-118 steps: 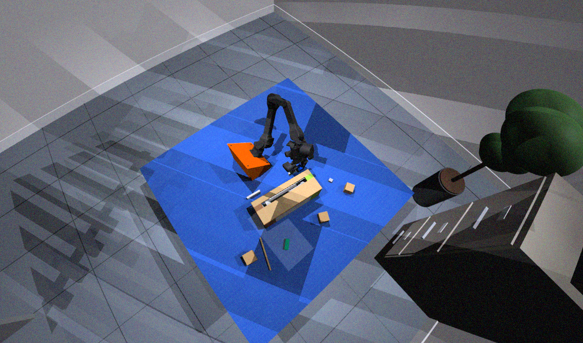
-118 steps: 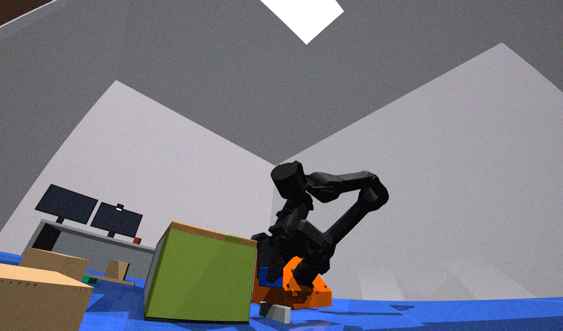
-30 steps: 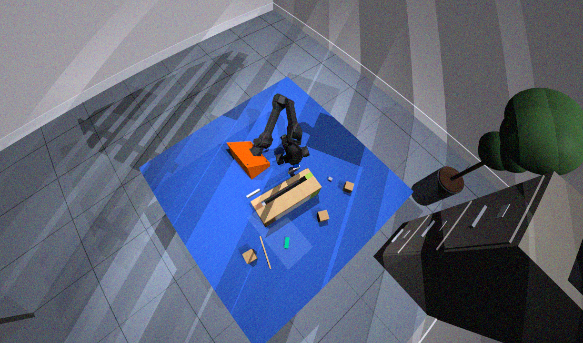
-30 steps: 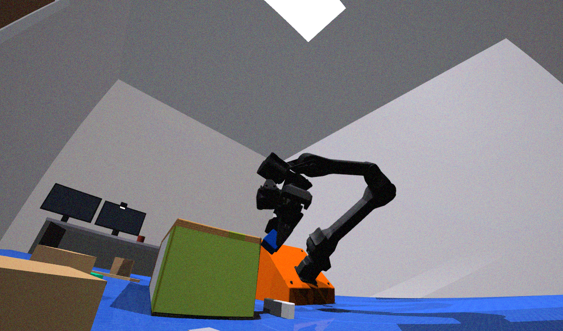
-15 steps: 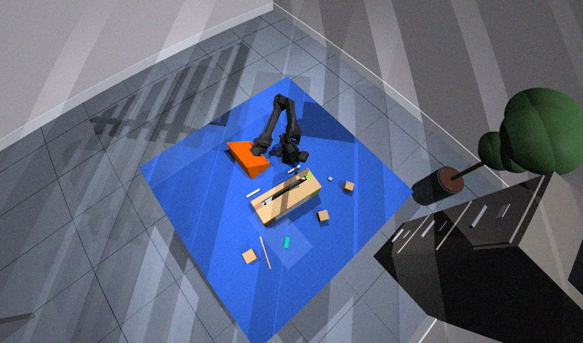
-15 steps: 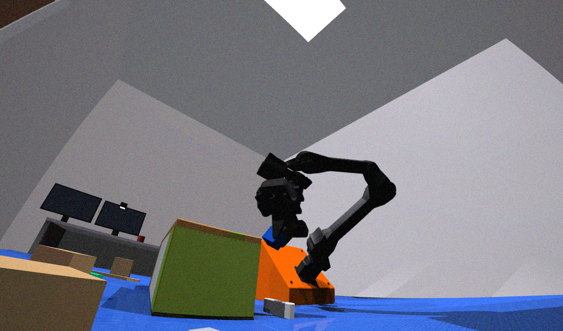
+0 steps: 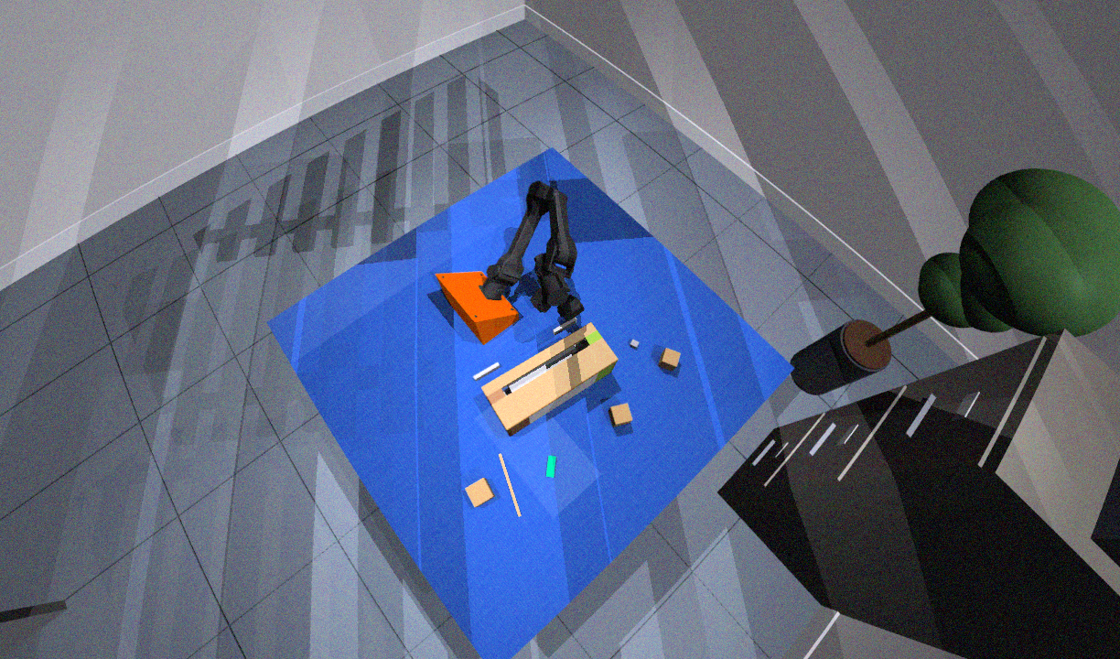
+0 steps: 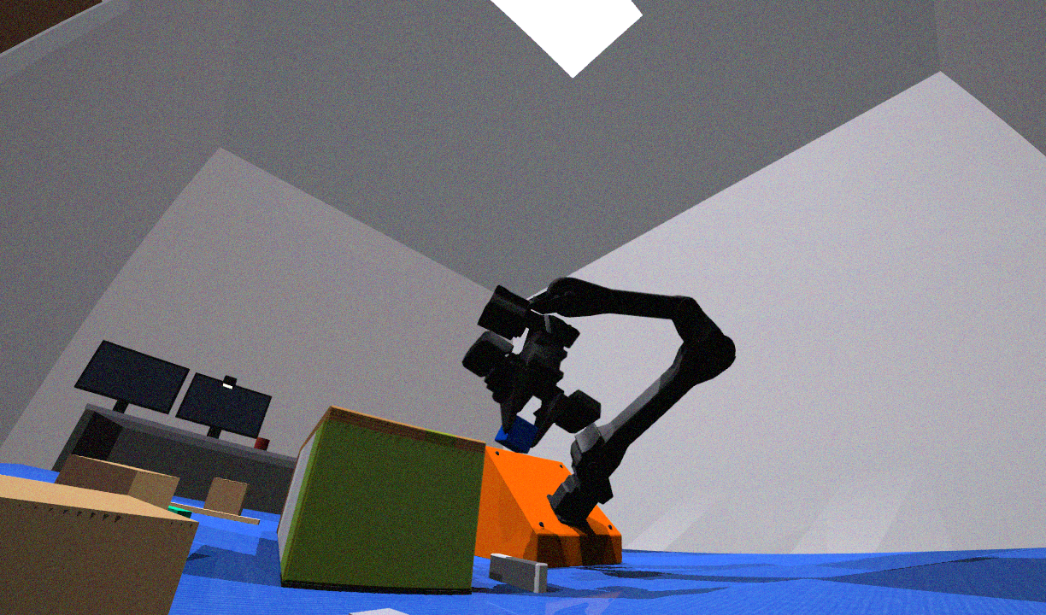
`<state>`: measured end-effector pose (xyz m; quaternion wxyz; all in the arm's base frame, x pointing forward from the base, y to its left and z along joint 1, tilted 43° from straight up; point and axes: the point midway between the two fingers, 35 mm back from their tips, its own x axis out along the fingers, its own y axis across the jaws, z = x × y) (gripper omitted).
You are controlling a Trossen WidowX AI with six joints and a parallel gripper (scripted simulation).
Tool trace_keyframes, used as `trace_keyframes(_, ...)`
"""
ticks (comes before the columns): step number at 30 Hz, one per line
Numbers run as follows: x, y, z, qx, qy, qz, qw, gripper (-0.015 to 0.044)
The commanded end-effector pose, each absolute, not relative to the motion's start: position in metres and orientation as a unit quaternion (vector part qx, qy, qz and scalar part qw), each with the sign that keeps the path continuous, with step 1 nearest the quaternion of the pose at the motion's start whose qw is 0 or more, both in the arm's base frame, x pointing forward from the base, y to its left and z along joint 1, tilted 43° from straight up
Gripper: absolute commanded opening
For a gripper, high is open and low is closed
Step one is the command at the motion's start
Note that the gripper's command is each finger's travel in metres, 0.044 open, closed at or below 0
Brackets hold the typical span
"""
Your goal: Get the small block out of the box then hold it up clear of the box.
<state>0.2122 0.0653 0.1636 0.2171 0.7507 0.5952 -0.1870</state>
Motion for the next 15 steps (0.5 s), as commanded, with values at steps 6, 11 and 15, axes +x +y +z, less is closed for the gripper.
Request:
trace_keyframes(6,0.215,0.059,0.172,0.786,0.548,-0.281,0.058,0.0)
trace_keyframes(11,0.215,0.056,0.175,0.791,0.515,-0.328,-0.03,0.0)
trace_keyframes(15,0.215,0.053,0.178,0.788,0.486,-0.363,-0.1,0.0)
